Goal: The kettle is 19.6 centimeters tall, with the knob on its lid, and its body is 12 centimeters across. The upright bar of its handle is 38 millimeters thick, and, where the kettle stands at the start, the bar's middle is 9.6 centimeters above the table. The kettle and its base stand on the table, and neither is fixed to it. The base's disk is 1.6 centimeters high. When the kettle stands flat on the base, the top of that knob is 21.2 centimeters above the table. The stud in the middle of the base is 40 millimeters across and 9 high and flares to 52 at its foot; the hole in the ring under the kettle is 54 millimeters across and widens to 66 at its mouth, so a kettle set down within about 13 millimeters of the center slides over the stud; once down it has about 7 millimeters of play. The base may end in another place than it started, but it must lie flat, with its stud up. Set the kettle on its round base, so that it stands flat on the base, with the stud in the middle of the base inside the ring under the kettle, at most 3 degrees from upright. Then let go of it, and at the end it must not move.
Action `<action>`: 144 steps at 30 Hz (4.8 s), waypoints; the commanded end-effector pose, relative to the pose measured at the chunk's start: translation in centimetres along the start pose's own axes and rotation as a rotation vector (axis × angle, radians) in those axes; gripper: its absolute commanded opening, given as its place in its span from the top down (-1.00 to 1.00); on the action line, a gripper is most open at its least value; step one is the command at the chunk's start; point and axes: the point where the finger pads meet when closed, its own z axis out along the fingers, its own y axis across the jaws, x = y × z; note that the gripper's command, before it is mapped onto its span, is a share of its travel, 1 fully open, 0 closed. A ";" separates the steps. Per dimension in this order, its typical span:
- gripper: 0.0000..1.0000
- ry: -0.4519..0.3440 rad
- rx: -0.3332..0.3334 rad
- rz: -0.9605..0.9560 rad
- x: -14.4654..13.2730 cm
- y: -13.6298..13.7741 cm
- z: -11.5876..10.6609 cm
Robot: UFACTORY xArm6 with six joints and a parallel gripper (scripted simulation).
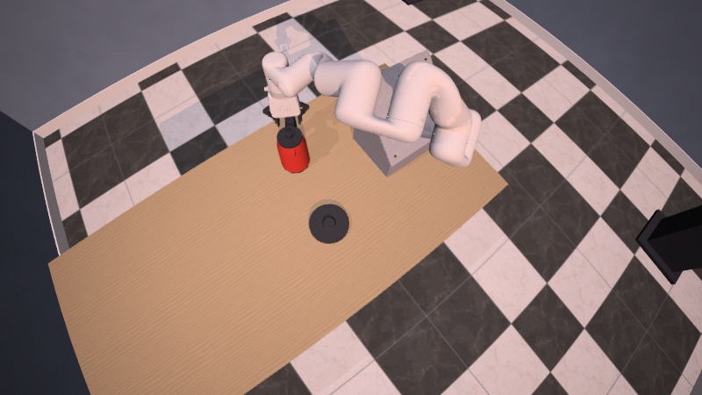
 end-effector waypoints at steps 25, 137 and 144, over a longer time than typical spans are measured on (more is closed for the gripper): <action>-0.63 0.001 0.004 -0.001 0.0 -0.1 1.1; 1.00 0.001 0.004 -0.001 0.0 -0.2 3.1; 1.00 0.001 0.004 -0.001 0.0 -0.2 3.0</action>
